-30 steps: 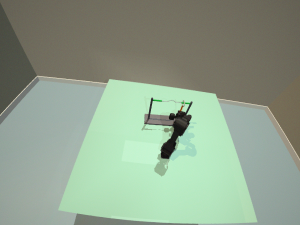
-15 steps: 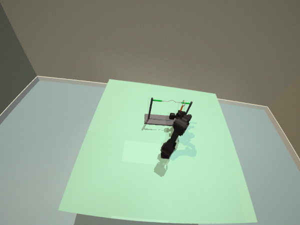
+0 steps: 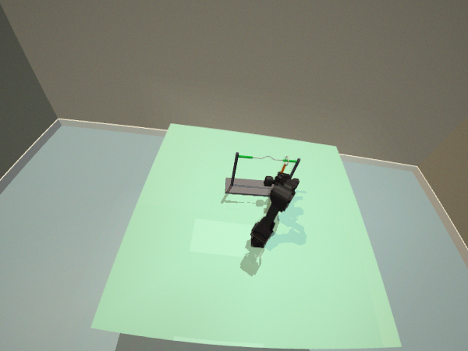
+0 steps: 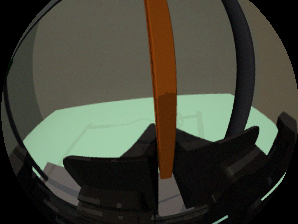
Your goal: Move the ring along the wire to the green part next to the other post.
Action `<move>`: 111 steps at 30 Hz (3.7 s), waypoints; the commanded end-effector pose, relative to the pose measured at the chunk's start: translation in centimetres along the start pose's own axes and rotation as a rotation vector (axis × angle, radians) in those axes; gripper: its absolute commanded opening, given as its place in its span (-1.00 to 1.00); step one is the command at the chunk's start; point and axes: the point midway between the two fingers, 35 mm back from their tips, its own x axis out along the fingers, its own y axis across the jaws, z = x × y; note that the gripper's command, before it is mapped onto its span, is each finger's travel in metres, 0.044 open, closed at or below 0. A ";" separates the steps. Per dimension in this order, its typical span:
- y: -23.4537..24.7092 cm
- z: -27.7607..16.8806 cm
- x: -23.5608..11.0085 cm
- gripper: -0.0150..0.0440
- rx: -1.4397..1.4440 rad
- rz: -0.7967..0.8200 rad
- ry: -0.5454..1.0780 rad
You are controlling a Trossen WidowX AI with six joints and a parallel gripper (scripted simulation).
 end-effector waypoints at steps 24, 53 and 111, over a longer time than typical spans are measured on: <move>2.1 0.1 0.1 -1.00 0.004 -0.003 -0.003; 5.3 0.2 0.0 -1.00 0.042 -0.023 0.001; 10.6 2.2 -4.3 -1.00 0.078 -0.029 0.406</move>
